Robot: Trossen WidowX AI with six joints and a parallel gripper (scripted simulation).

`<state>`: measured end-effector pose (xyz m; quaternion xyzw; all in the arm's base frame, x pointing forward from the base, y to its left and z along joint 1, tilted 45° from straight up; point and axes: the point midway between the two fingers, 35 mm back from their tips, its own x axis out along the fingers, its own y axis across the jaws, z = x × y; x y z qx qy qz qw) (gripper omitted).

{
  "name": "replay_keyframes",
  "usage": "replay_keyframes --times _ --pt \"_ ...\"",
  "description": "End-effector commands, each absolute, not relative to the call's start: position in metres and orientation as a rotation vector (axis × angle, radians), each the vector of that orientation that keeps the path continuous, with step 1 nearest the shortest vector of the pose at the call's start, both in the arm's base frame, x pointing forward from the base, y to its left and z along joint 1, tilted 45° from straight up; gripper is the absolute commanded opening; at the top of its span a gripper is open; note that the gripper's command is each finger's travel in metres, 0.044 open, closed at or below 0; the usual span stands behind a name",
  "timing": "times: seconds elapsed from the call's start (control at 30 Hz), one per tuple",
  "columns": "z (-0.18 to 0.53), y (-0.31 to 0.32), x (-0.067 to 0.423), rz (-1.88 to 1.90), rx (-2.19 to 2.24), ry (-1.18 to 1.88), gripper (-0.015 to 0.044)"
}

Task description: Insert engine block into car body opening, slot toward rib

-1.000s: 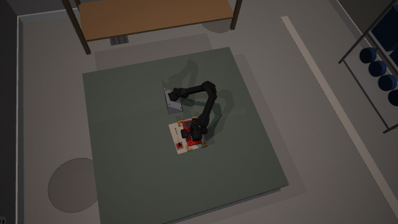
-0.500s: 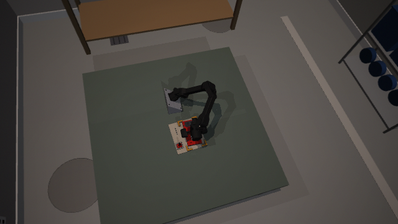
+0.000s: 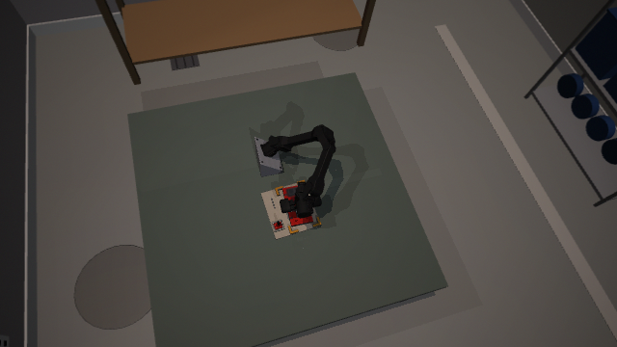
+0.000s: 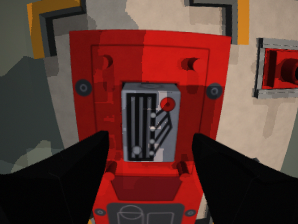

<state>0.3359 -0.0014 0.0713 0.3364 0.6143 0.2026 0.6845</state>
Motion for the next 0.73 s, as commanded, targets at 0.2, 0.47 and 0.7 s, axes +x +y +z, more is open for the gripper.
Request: replay_keyframes --times 0.2,0.47,0.7 --pt "0.0720 -0.0016 0.3358 0.457 0.750 1.375 0.0000" --pt "0.0720 -0.0016 0.3358 0.457 0.750 1.375 0.0000" --pt "0.0720 -0.0016 0.3358 0.457 0.750 1.375 0.0000"
